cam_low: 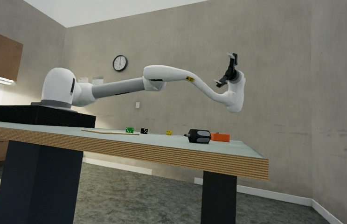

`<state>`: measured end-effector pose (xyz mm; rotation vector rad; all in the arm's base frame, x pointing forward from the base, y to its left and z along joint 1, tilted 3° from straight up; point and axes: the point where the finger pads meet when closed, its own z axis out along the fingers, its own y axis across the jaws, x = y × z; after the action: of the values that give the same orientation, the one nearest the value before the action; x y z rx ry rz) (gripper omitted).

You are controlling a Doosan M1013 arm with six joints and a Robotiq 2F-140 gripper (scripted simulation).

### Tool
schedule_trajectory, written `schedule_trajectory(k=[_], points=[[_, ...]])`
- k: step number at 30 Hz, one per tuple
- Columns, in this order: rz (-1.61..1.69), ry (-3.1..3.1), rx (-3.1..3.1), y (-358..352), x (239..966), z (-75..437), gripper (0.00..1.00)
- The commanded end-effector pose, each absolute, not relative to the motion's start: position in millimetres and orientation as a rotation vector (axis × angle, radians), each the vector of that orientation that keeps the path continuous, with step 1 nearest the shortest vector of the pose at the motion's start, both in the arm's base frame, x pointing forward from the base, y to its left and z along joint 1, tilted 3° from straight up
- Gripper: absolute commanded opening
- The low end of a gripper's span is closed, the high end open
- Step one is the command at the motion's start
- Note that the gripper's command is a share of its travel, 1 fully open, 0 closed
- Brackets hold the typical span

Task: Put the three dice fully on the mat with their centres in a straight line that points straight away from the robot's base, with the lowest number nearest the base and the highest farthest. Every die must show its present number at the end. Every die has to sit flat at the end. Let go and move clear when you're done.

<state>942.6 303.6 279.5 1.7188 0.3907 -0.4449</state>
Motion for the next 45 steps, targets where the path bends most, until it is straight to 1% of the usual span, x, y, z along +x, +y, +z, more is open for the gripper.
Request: schedule_trajectory(k=[1,21,26,32,34,36,45], points=[[-0.443,0.39,1.72,303.5,942.5,281.3,1.0],[-0.457,0.418,1.724,296.9,946.5,280.3,1.0],[-0.558,0.637,1.752,245.8,971.7,269.3,1.0],[-0.645,0.857,1.78,195.8,984.9,252.7,1.0],[-0.645,0.857,1.78,195.8,984.9,252.7,1.0],[-0.69,0.996,1.798,165.5,986.7,239.9,1.0],[-0.763,1.337,1.843,97.8,970.1,203.0,1.0]])
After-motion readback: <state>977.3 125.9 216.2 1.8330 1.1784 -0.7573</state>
